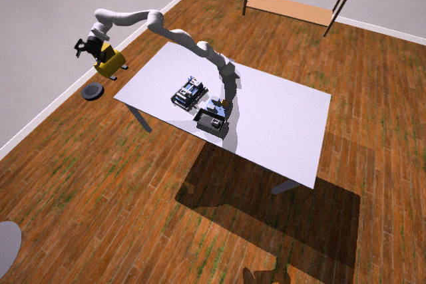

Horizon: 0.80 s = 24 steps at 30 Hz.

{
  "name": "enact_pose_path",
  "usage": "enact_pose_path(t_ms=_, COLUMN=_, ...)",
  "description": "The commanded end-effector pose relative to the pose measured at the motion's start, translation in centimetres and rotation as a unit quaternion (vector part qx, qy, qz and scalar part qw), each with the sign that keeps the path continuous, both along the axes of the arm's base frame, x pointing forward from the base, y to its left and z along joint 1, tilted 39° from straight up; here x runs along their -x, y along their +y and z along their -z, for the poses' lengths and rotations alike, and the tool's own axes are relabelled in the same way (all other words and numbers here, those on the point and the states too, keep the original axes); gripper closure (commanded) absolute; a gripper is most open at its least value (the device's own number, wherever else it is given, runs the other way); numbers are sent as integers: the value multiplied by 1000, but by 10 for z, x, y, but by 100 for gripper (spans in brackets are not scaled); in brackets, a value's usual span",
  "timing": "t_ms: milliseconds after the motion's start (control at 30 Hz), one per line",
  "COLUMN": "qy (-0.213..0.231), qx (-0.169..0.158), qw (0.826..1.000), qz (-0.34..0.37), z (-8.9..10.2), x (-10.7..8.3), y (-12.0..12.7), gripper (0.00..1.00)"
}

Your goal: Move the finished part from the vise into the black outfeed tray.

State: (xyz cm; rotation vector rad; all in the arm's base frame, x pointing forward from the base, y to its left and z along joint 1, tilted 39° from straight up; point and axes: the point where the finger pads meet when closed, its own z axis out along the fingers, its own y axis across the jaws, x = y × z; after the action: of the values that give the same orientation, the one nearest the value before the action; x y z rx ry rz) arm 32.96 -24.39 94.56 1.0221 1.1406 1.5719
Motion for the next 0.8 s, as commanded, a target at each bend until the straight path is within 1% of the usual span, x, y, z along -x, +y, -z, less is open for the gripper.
enact_pose_path(t_ms=0, qy=0, qx=0, qw=1000, qz=0, z=-1, x=-1, y=8, gripper=0)
enact_pose_path(t_ms=200, qy=0, qx=0, qw=1000, qz=0, z=-1, x=-1, y=8, gripper=0)
enact_pose_path(t_ms=233, qy=7, qx=-5, qw=1000, qz=7, z=5, x=-5, y=10, gripper=0)
enact_pose_path(t_ms=500, qy=7, qx=-5, qw=1000, qz=7, z=5, x=-5, y=10, gripper=0)
enact_pose_path(t_ms=533, qy=16, qx=-10, qw=1000, qz=15, z=12, x=-9, y=13, gripper=0)
enact_pose_path(t_ms=767, qy=16, qx=-10, qw=1000, qz=15, z=12, x=-9, y=13, gripper=0)
